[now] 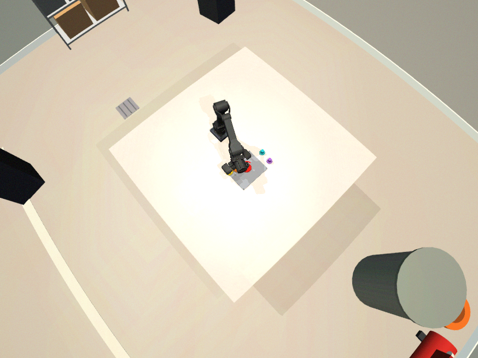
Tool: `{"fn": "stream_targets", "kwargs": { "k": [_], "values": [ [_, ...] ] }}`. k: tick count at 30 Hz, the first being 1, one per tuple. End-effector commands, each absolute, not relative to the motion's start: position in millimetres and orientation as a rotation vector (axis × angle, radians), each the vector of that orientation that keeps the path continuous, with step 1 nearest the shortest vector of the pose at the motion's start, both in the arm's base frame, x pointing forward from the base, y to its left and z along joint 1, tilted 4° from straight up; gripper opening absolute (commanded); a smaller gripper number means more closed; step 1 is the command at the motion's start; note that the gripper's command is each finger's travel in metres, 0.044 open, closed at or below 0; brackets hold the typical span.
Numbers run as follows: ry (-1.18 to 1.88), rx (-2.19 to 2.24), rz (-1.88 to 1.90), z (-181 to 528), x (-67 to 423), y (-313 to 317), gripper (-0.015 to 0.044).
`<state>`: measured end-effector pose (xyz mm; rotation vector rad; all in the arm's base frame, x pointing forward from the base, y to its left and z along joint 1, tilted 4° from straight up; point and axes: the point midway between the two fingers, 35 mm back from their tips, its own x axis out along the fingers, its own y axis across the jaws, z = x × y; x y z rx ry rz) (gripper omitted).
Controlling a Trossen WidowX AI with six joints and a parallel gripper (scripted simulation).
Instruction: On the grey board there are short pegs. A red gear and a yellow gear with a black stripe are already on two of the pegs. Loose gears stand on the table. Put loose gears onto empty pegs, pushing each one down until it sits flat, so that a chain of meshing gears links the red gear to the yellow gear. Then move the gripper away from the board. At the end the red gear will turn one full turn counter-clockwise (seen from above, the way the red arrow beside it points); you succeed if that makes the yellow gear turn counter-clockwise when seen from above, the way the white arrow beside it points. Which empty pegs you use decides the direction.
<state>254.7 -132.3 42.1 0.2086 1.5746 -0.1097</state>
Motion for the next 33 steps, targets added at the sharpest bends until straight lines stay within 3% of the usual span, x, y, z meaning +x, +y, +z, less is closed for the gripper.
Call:
{"fn": "stream_targets", "kwargs": {
  "k": [1, 11, 16, 31, 33],
  "values": [
    [1.577, 0.161, -0.064, 41, 254, -133, 0.0000],
    [1.577, 0.169, -0.072, 38, 255, -133, 0.0000],
    [1.576, 0.209, -0.112, 40, 255, -133, 0.0131],
    [1.573, 0.263, -0.167, 88, 254, -136, 0.0140],
    [1.574, 0.259, -0.159, 87, 255, -136, 0.0193]
  ]
}}
